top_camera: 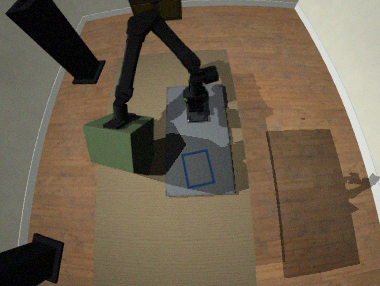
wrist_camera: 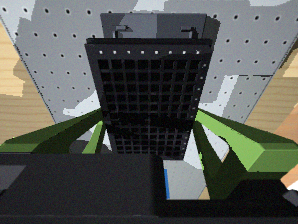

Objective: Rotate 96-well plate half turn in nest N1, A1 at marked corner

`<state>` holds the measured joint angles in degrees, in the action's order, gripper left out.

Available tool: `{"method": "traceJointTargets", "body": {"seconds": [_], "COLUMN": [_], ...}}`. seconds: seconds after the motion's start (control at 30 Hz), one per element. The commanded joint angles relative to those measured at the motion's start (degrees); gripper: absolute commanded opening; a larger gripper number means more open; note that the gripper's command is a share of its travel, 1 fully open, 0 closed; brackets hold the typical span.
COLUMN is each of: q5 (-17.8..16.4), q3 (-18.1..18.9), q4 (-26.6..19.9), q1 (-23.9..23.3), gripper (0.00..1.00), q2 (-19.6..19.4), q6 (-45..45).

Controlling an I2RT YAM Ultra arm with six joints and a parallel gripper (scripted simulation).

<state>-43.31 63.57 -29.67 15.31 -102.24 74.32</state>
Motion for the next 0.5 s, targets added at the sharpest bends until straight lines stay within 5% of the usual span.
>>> {"method": "traceJointTargets", "body": {"seconds": [0.0, 0.47], "q5": [-0.6, -1.4], "q3": [0.2, -1.1], "q4": [0.0, 1.0], "q1": [-1.2, -3.5], "gripper": [0.00, 0.00], "q2": [0.5, -1.2], "q6": [0.1, -8.3]}}
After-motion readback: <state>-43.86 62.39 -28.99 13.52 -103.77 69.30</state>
